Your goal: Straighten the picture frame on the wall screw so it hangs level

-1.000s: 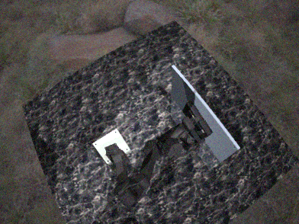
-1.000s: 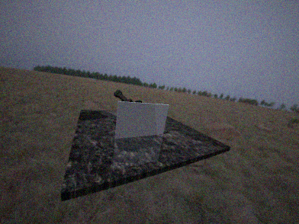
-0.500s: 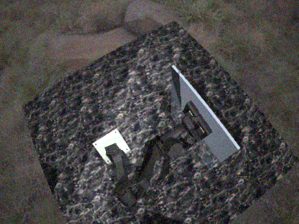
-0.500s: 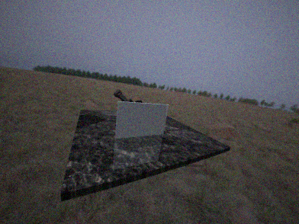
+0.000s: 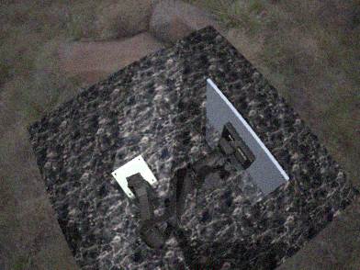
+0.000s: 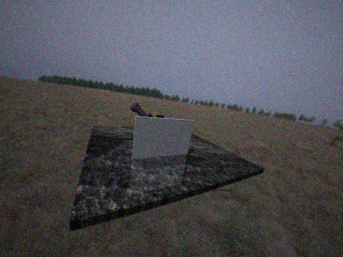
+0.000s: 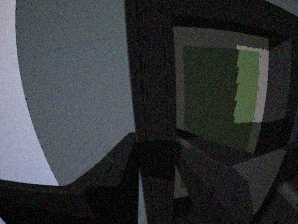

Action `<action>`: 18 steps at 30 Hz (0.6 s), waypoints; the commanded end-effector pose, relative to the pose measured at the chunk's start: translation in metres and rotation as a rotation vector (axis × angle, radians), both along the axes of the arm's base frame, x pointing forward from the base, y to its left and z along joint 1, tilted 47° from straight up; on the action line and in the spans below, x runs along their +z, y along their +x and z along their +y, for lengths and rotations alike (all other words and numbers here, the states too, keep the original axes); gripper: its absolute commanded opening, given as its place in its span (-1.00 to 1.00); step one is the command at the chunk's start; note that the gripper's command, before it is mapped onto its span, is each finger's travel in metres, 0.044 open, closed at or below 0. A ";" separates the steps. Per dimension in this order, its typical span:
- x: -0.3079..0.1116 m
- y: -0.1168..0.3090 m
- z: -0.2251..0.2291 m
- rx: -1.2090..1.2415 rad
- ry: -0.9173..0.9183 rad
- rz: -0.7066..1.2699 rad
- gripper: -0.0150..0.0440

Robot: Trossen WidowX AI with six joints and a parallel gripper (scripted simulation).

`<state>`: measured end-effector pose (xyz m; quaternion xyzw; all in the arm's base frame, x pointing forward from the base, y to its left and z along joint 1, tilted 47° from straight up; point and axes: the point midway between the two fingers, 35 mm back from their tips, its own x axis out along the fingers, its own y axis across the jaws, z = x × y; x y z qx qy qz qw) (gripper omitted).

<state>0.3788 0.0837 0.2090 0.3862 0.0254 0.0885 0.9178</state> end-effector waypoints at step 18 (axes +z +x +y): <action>0.000 0.000 0.001 -0.001 -0.039 -0.008 0.39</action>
